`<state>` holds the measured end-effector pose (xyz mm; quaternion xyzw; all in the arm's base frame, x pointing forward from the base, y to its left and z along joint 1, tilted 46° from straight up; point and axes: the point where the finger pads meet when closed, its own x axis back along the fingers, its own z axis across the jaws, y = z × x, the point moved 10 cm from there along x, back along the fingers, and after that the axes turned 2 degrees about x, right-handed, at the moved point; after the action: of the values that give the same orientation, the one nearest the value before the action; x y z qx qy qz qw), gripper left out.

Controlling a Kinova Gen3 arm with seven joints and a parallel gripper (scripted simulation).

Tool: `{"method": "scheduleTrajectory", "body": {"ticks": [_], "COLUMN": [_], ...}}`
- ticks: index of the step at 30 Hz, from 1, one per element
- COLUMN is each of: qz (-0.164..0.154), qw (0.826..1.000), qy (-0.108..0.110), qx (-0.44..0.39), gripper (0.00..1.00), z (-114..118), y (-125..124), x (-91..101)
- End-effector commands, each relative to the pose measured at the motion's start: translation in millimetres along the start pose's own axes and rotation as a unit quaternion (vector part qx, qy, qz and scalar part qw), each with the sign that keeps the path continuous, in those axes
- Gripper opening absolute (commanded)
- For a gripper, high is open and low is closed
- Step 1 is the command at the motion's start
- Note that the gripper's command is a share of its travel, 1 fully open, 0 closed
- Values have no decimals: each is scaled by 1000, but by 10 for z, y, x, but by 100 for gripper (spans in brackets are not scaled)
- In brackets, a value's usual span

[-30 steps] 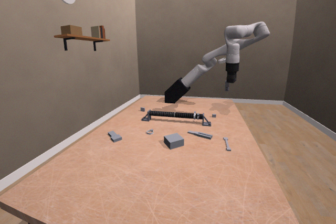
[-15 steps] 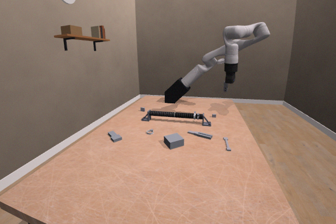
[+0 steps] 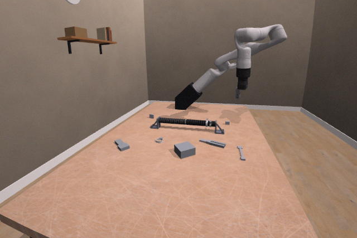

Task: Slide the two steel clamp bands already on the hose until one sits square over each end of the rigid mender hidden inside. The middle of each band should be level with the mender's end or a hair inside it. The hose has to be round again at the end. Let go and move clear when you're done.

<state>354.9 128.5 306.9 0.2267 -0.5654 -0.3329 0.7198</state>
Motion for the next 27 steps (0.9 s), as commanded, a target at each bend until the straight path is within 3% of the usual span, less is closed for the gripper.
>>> {"method": "scheduleTrajectory", "body": {"ticks": [1,12,14,24,27], "qz": [0,0,-1,-1,-1], "qw": [1000,1000,1000,1000,999], "qy": [-5,-5,-9,-9,-13], "qx": [7,7,22,22,36], "gripper": [0,0,0,0,0], "z": [-115,-115,-240,-240,-359], "y": [-91,-91,-185,-185,-281], "x": [-13,-13,-36,-36,-57]}}
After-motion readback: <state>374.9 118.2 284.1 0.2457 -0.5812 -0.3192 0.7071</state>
